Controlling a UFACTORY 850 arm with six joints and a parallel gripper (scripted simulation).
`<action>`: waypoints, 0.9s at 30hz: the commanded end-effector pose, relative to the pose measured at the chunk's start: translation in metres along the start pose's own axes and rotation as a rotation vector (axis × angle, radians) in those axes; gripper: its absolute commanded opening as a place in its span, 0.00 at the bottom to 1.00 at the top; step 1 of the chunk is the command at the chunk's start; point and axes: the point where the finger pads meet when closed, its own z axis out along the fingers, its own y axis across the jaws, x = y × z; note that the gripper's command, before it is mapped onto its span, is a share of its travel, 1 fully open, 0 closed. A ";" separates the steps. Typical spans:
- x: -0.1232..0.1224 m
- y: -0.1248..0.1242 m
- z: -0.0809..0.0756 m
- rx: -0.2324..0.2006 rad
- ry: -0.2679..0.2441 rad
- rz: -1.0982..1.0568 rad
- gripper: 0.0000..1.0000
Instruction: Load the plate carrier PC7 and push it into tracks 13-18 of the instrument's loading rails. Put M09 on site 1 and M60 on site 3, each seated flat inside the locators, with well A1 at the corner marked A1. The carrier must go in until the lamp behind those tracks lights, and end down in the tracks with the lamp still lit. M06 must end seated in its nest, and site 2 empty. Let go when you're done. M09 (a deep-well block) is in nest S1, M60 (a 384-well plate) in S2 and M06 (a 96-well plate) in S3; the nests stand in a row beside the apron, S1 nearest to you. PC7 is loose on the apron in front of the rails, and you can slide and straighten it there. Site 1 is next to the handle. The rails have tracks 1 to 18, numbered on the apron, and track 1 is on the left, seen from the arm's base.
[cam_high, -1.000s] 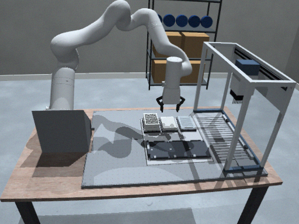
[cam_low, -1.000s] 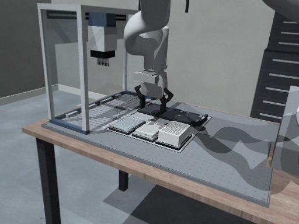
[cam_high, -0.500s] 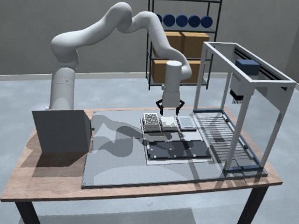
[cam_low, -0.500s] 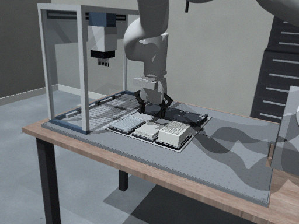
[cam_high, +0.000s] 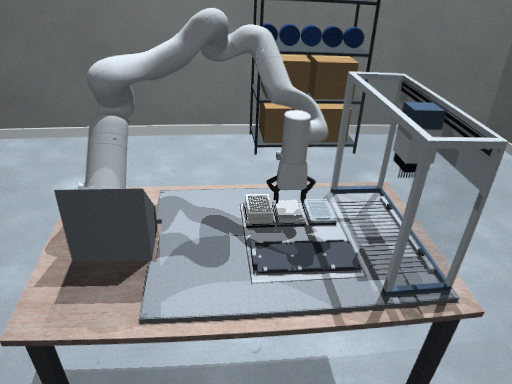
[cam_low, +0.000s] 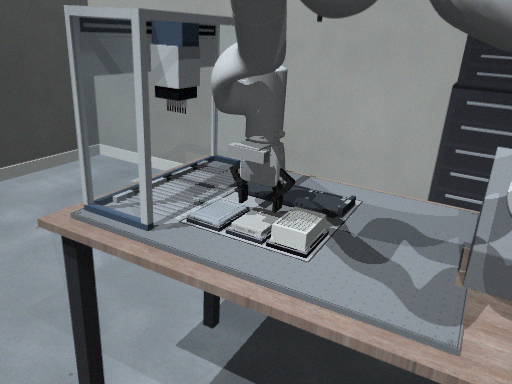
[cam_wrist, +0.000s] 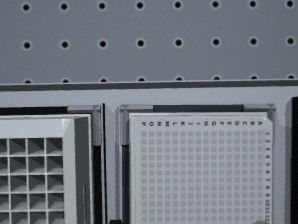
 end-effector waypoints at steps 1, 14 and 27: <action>0.000 0.001 0.006 -0.002 0.000 -0.001 1.00; 0.000 0.001 0.018 -0.002 0.000 -0.001 1.00; 0.000 0.001 0.021 -0.002 0.000 0.000 1.00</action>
